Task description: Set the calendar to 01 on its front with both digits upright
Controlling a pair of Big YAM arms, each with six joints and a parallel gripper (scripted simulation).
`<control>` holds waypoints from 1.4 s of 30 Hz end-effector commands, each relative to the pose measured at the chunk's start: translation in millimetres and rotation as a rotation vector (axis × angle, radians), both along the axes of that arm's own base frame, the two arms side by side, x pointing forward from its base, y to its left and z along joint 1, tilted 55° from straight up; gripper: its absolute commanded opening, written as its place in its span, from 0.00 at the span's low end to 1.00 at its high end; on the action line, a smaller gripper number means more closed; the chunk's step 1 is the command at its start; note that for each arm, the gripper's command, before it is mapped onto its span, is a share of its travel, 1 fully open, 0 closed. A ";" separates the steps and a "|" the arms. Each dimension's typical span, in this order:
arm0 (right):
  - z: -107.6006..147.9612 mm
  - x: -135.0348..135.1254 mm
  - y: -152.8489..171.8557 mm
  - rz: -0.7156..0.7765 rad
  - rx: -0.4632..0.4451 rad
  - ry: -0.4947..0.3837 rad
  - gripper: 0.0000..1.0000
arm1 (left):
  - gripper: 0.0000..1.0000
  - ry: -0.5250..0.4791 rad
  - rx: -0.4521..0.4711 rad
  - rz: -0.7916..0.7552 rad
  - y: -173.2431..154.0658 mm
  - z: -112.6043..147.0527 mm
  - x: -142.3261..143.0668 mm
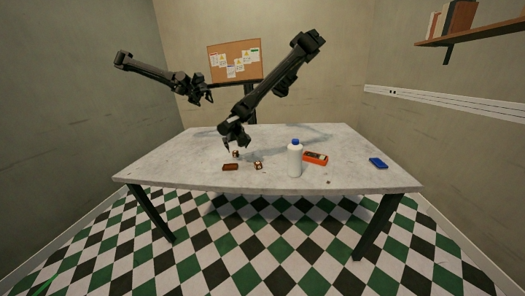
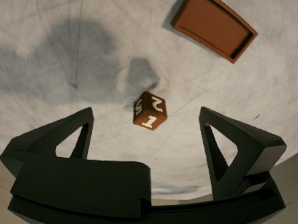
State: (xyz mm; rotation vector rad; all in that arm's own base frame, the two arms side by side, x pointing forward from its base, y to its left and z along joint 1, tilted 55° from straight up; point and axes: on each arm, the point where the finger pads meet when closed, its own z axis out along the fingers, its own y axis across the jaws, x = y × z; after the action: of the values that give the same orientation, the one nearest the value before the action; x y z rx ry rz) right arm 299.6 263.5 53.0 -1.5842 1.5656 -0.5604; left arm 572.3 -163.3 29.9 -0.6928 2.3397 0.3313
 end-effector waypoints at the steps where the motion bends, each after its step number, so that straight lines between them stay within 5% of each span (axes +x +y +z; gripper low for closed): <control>1: 3.7 2.3 3.9 0.001 0.006 -0.002 1.00 | 1.00 -0.096 -0.121 0.140 13.1 7.3 2.1; 17: 3.7 2.3 3.9 0.001 0.006 -0.002 1.00 | 1.00 -0.089 -0.137 0.124 6.0 0.1 -2.4; 21: 6.6 8.3 13.0 -0.005 0.035 -0.013 1.00 | 0.55 -0.102 -0.093 0.078 10.8 6.2 5.9; 28: 3.4 26.7 60.4 0.016 0.135 -0.081 1.00 | 0.55 -0.237 0.170 -0.012 37.8 66.3 38.3; 30: 3.4 26.7 60.4 0.016 0.135 -0.081 1.00 | 0.55 -0.237 0.170 -0.012 37.8 66.3 38.3; 32: -0.2 39.6 70.5 0.007 0.163 -0.110 1.00 | 0.55 -0.245 0.291 -0.042 48.0 84.5 43.3; 42: -17.3 55.4 112.9 0.018 0.274 -0.174 1.00 | 0.55 -0.085 0.644 -0.205 72.3 122.8 47.7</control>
State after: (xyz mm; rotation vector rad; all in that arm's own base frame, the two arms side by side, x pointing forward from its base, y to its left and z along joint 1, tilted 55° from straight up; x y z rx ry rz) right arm 349.8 359.9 29.4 -1.3606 1.4531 -0.4663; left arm 612.5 -101.9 140.5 -0.3548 2.0164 0.7765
